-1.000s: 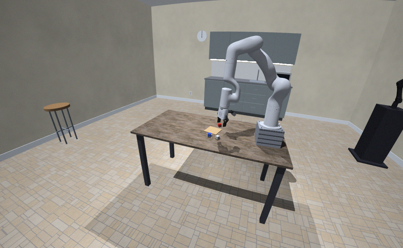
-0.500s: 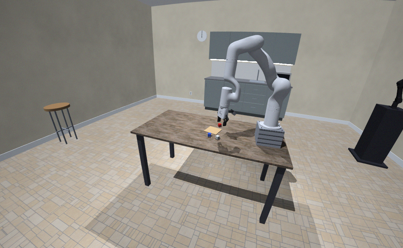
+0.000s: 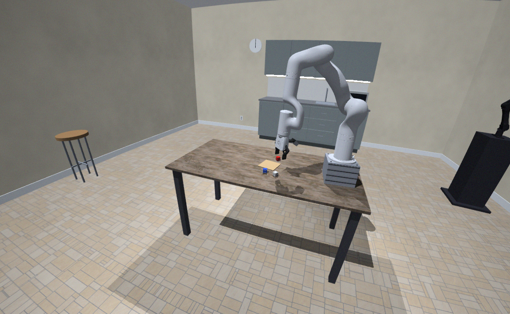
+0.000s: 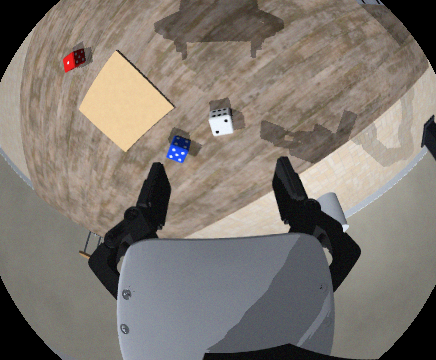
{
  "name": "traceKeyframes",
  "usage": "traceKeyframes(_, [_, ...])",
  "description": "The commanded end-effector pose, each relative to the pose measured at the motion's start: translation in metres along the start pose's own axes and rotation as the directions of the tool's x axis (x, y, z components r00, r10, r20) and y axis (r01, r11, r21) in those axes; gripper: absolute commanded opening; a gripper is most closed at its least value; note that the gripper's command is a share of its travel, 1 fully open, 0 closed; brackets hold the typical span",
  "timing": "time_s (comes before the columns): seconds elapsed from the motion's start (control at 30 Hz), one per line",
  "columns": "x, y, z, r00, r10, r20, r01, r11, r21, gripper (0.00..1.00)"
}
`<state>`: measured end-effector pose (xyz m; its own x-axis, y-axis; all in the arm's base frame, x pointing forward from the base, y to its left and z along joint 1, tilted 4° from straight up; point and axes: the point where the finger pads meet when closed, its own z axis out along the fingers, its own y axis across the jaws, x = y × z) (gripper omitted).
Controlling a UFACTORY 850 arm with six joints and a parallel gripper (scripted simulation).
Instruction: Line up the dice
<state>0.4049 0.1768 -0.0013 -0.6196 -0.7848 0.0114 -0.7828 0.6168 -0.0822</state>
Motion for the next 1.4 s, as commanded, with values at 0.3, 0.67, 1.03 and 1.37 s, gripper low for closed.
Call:
traceKeyframes(0.3, [-0.001,-0.001,-0.001,1.0,-0.002,-0.031,0.001,1.0,-0.031,1.0])
traceKeyframes(0.67, [-0.001,-0.001,-0.001,1.0,-0.002,-0.031,0.001,1.0,-0.031,1.0])
traceKeyframes(1.03, [0.005,-0.022,0.0,1.0,0.0,-0.031,-0.001,1.0,-0.03,1.0])
traceKeyframes(1.37, [0.018,-0.059,0.002,1.0,0.004,-0.031,-0.004,1.0,-0.03,1.0])
